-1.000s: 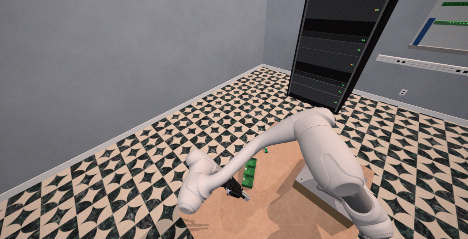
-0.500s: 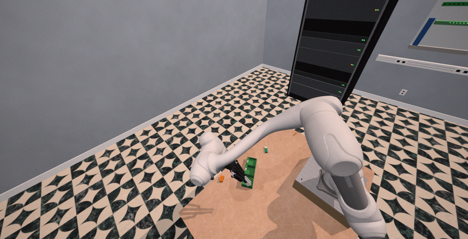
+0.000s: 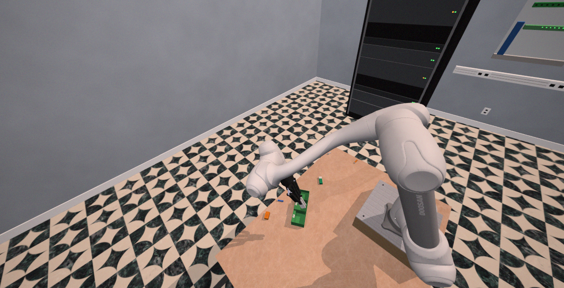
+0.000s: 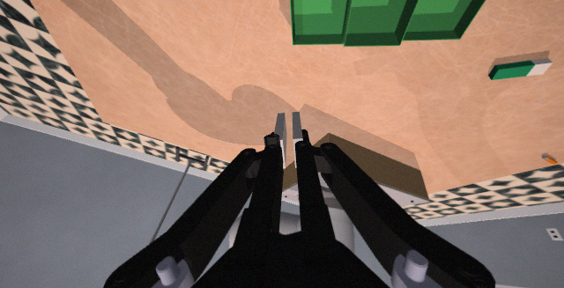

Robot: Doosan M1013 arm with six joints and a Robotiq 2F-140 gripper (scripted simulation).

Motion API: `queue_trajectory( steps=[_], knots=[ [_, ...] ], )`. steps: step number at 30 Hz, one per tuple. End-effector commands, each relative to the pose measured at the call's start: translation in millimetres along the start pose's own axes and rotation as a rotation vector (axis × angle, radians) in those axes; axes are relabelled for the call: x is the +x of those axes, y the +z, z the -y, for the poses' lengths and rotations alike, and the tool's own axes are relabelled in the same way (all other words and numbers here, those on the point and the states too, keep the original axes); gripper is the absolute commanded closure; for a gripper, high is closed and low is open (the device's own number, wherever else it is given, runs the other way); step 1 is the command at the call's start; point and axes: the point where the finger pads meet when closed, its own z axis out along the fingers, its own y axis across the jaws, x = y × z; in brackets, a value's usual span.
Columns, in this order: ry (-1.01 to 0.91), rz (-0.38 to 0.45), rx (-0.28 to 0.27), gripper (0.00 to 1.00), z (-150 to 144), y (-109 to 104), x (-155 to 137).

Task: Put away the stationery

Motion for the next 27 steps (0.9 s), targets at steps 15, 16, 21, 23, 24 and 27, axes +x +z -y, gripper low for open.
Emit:
queue_trajectory(
  steps=[15, 16, 21, 23, 24, 27],
  knots=[
    [0.157, -0.167, 0.015, 0.85, -106.1, 2.1, -30.3],
    [0.157, -0.167, 0.015, 0.85, -113.9, 2.7, -33.1],
    [0.236, -0.245, 0.015, 0.85, -147.5, 7.2, -47.8],
    [0.236, -0.245, 0.015, 0.85, -162.6, 9.4, -54.6],
    [0.236, -0.245, 0.015, 0.85, -164.8, 9.7, -55.6],
    [0.308, -0.314, 0.012, 0.85, -179.1, 12.8, -63.5]
  ],
)
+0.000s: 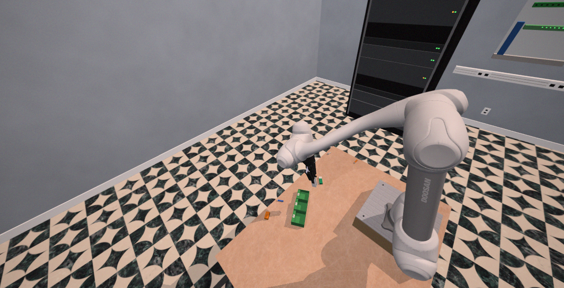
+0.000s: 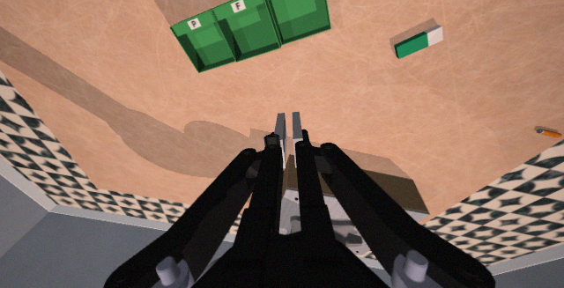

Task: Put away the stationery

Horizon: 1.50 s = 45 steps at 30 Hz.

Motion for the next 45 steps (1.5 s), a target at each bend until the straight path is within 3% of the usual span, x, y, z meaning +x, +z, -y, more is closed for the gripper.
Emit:
queue_trajectory(
  steps=[1, 6, 8, 12, 14, 16, 20, 22, 24, 28, 40, 45],
  knots=[
    [0.074, -0.076, -0.003, 0.85, -25.6, 0.8, -6.9],
    [0.074, -0.076, -0.003, 0.85, -49.5, 2.7, -14.1],
    [0.146, -0.145, -0.011, 0.85, -64.9, 4.6, -20.2],
    [0.152, -0.151, -0.011, 0.85, -95.6, 8.5, -32.6],
    [0.152, -0.151, -0.011, 0.85, -96.3, 8.6, -32.9],
    [0.225, -0.219, -0.023, 0.85, -110.9, 11.1, -40.5],
    [0.230, -0.224, -0.024, 0.85, -138.4, 16.0, -54.9],
    [0.230, -0.224, -0.024, 0.85, -138.4, 16.0, -54.9],
    [0.302, -0.291, -0.039, 0.85, -152.1, 19.2, -63.8],
    [0.306, -0.294, -0.040, 0.85, -176.4, 24.9, -79.7],
    [0.306, -0.294, -0.040, 0.85, -176.4, 24.9, -79.6],
    [0.087, -0.287, -0.072, 0.85, -151.4, 37.1, -48.7]
  ],
)
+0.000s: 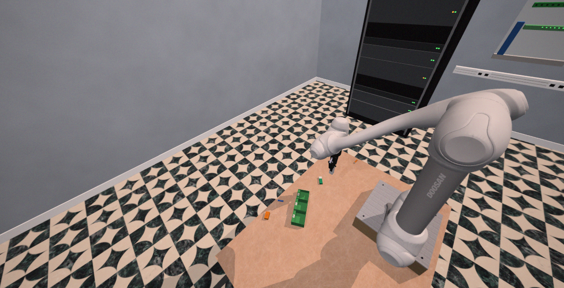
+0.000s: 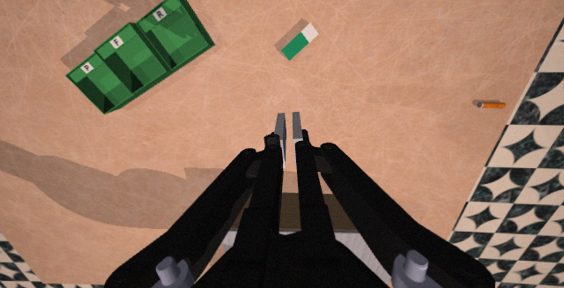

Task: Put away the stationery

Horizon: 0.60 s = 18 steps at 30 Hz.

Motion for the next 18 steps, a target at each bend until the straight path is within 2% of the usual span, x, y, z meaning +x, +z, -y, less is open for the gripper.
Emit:
queue_trajectory(
  steps=[1, 9, 11, 18],
  knots=[
    [-0.157, -0.001, 0.002, 0.85, 24.6, 14.0, 17.1],
    [-0.457, -0.002, 0.001, 0.85, 74.8, 43.1, 50.1],
    [-0.457, -0.002, 0.001, 0.85, 74.8, 43.1, 50.1],
    [-0.497, -0.002, 0.003, 0.85, 118.6, 68.4, 79.0]
  ],
)
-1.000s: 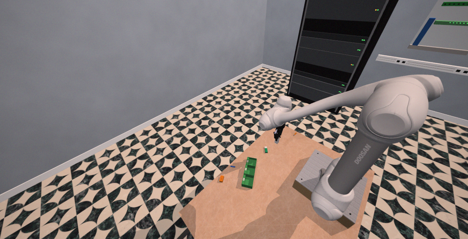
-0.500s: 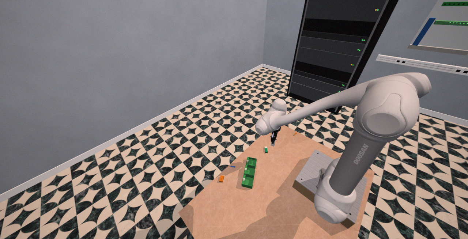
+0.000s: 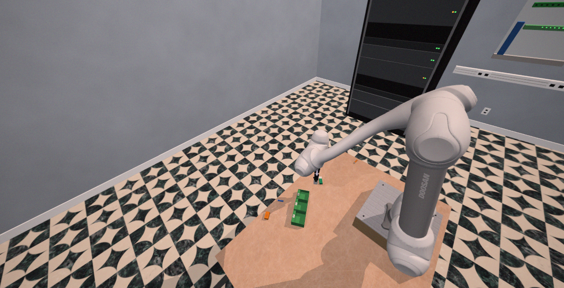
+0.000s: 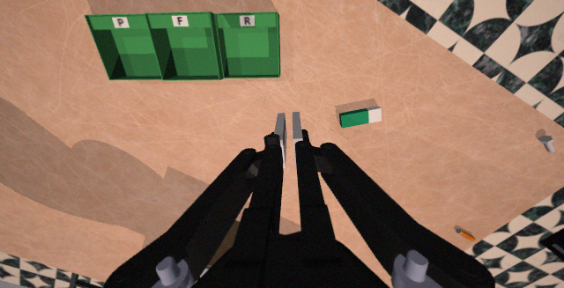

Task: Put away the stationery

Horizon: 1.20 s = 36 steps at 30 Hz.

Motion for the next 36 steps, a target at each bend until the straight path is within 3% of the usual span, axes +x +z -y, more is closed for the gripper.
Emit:
queue_trajectory(
  steps=[1, 8, 12, 36],
  knots=[
    [-0.001, -0.001, 0.000, 0.85, 13.4, 14.3, 27.5],
    [-0.001, -0.001, 0.000, 0.85, 38.2, 39.8, 73.8],
    [-0.001, -0.001, 0.000, 0.85, 42.9, 44.6, 82.6],
    [-0.001, -0.001, 0.000, 0.85, 42.9, 95.3, 82.6]
  ],
)
